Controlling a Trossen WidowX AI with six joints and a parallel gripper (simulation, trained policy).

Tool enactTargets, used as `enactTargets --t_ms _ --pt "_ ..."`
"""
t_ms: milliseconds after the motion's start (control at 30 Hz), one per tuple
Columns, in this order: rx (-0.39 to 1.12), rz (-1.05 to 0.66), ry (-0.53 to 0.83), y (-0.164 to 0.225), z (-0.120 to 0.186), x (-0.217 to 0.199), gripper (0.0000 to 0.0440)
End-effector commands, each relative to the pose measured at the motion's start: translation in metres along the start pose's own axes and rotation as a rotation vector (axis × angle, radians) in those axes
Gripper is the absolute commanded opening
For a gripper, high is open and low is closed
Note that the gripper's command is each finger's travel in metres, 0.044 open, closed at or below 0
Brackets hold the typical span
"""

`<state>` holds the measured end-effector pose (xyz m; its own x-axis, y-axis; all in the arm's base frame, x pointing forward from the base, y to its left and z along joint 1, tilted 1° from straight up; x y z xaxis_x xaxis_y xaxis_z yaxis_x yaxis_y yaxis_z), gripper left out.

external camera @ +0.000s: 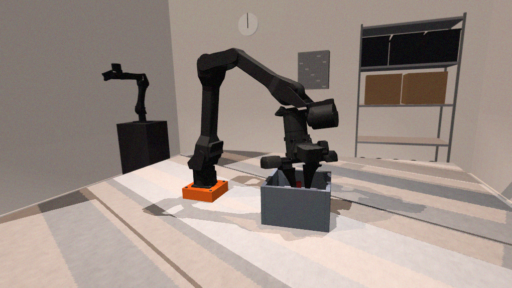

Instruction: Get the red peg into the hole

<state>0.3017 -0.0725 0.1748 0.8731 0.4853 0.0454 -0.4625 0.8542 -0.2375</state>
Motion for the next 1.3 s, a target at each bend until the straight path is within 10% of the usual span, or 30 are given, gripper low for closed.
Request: enactTargets --t_ms 0,1267 --pt "0.000 0.014 -0.008 -0.009 0.002 0.006 0.0132" --pt "0.051 0.038 0.066 -0.090 -0.012 -0.007 0.0083"
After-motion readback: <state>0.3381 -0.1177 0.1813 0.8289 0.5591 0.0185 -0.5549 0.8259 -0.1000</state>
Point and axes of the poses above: the point midway between the two fingers, 35 mm back from their tips, its own z axis back along the fingers, its own x axis across the jaws, y = z × x, the point moved 10 cm from there along z, back along the fingers, and after that the axes turned 1 degree about z, right-handed, at the moved point
